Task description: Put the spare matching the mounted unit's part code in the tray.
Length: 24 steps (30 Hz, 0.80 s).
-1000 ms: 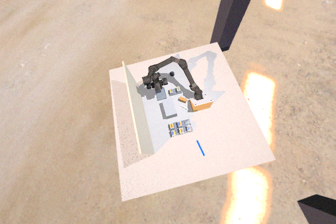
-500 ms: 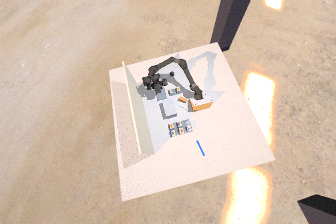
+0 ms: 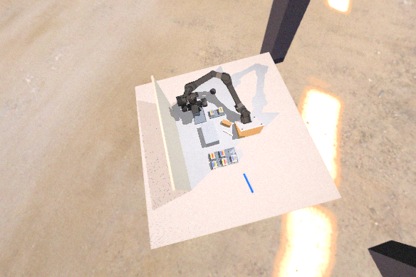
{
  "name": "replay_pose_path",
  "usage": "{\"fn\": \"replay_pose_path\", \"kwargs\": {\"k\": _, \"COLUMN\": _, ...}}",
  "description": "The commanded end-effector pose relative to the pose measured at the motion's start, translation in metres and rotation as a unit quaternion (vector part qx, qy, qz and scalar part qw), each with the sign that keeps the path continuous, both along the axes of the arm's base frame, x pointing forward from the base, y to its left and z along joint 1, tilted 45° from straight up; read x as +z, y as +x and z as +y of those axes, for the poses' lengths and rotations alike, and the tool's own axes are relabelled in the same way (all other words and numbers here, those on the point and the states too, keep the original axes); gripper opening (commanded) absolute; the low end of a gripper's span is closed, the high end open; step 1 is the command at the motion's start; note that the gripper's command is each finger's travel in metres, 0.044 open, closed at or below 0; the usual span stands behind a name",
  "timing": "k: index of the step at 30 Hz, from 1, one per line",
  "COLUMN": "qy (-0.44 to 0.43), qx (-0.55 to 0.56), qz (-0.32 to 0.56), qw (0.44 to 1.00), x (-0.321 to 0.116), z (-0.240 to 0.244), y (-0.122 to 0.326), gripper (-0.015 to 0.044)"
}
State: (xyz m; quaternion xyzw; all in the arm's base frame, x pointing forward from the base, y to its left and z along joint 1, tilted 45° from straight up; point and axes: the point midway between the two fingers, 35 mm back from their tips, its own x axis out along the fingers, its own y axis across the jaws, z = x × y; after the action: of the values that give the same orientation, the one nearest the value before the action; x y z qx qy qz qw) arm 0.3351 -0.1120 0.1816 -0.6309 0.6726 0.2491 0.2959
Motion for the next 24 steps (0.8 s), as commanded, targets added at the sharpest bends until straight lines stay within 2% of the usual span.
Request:
{"fn": "replay_pose_path", "kwargs": {"k": 1, "qy": 0.000, "qx": 0.001, "qz": 0.004, "qw": 1.000, "x": -0.004, "z": -0.003, "y": -0.001, "gripper": 0.0000}}
{"fn": "replay_pose_path", "kwargs": {"k": 24, "qy": 0.000, "qx": 0.001, "qz": 0.003, "qw": 1.000, "x": -0.018, "z": -0.017, "y": 0.000, "gripper": 0.0000}}
